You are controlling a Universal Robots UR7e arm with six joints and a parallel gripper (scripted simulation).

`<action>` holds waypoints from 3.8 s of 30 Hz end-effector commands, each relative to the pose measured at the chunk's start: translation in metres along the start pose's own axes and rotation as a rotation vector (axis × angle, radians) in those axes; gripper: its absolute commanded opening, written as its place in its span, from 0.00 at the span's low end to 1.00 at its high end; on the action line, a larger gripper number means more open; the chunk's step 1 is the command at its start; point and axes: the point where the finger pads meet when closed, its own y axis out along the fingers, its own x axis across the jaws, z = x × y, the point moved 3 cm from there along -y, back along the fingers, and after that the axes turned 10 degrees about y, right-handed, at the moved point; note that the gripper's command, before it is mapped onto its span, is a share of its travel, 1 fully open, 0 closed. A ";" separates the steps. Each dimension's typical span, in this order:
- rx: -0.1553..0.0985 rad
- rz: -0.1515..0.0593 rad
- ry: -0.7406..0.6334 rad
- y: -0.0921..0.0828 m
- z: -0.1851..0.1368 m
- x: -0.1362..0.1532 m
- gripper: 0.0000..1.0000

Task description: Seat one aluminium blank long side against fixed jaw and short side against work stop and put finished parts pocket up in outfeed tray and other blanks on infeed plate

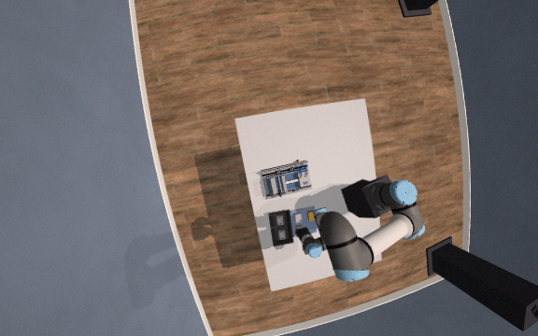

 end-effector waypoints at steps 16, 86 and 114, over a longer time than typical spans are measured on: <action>0.001 -0.001 0.000 0.002 0.000 0.000 1.00; 0.001 -0.001 0.000 0.002 0.000 0.000 0.00; 0.001 -0.001 0.000 0.002 0.000 0.000 0.00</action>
